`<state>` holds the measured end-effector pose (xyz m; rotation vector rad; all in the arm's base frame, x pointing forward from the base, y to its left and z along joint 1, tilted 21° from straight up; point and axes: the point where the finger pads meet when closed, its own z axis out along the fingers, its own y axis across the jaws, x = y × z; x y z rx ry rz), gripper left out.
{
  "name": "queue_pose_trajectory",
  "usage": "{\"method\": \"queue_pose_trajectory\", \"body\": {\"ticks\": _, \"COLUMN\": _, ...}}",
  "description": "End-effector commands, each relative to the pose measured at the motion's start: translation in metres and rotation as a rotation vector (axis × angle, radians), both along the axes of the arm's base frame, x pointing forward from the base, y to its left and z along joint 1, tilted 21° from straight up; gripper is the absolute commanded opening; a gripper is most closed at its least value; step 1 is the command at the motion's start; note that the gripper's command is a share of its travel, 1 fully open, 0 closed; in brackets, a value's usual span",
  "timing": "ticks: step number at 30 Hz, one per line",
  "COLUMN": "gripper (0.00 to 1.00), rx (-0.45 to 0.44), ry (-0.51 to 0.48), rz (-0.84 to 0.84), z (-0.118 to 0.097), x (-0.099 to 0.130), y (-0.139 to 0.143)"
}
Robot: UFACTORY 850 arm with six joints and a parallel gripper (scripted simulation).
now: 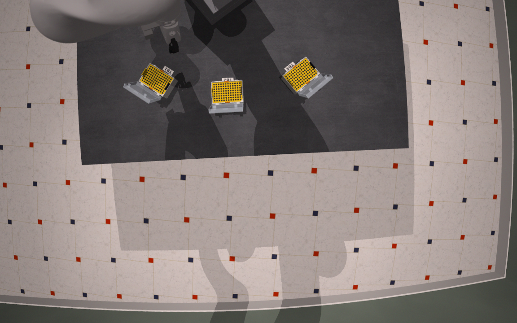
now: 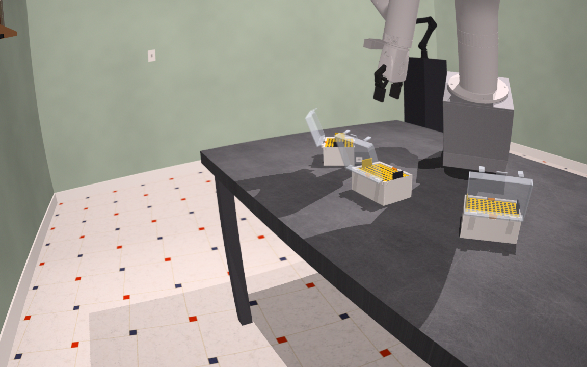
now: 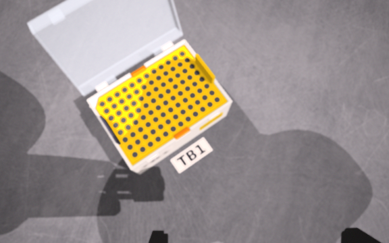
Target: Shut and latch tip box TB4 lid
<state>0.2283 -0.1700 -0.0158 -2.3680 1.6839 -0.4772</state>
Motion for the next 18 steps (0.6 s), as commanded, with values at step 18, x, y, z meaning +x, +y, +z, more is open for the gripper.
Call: {"method": "queue_pose_trajectory", "body": {"ticks": 18, "gripper": 1.00, "rx": -0.003, "ry": -0.003, "rz": -0.002, "z": -0.092, "x": 0.029, "y": 0.020}}
